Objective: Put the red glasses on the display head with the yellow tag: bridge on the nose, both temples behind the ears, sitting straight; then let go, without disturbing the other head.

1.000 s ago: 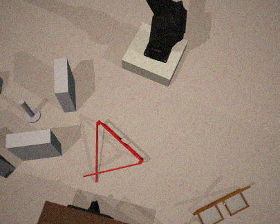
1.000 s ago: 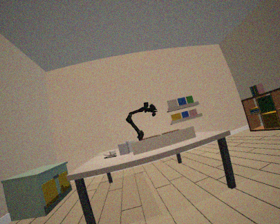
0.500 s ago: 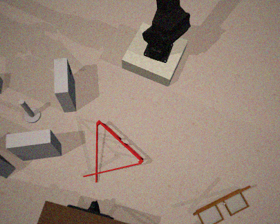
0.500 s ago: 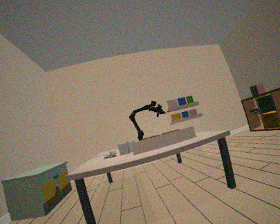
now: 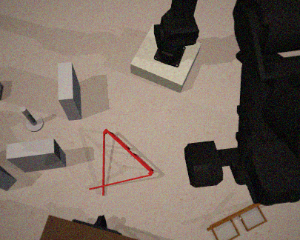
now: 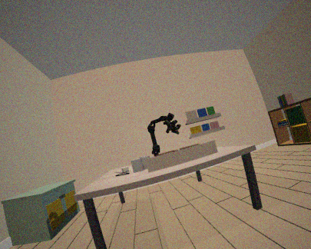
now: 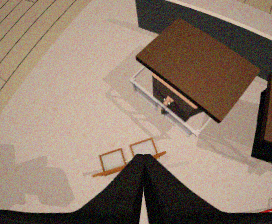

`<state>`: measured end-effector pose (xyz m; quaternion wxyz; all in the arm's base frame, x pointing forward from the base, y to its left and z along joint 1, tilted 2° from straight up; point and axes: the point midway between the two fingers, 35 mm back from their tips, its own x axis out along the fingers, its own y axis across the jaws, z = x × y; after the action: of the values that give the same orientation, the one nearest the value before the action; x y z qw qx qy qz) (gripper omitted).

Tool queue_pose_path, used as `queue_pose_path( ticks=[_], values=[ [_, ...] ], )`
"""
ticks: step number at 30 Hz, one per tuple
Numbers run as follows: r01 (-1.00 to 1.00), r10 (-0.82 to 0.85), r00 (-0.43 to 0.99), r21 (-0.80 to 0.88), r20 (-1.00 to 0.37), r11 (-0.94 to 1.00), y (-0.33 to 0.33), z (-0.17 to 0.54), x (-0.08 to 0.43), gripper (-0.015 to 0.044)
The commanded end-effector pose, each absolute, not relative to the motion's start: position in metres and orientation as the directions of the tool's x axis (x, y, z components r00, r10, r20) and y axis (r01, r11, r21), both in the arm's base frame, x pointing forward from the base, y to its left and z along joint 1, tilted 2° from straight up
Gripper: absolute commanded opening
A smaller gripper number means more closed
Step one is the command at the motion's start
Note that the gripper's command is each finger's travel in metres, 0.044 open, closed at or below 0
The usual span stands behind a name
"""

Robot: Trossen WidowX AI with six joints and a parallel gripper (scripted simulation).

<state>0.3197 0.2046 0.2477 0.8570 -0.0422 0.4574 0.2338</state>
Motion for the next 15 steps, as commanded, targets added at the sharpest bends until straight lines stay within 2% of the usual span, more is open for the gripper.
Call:
queue_pose_path(
  ticks=[1,8,15],
  values=[
    [-0.402,0.224,0.437,0.034,-0.871,0.915,0.142,0.224,0.351,0.0000],
    [-0.379,0.067,0.305,-0.057,-0.950,0.924,0.035,0.191,0.371,0.0000],
    [-0.383,0.006,0.119,-0.040,-0.993,0.923,-0.071,0.161,0.356,0.0000]
  ],
)
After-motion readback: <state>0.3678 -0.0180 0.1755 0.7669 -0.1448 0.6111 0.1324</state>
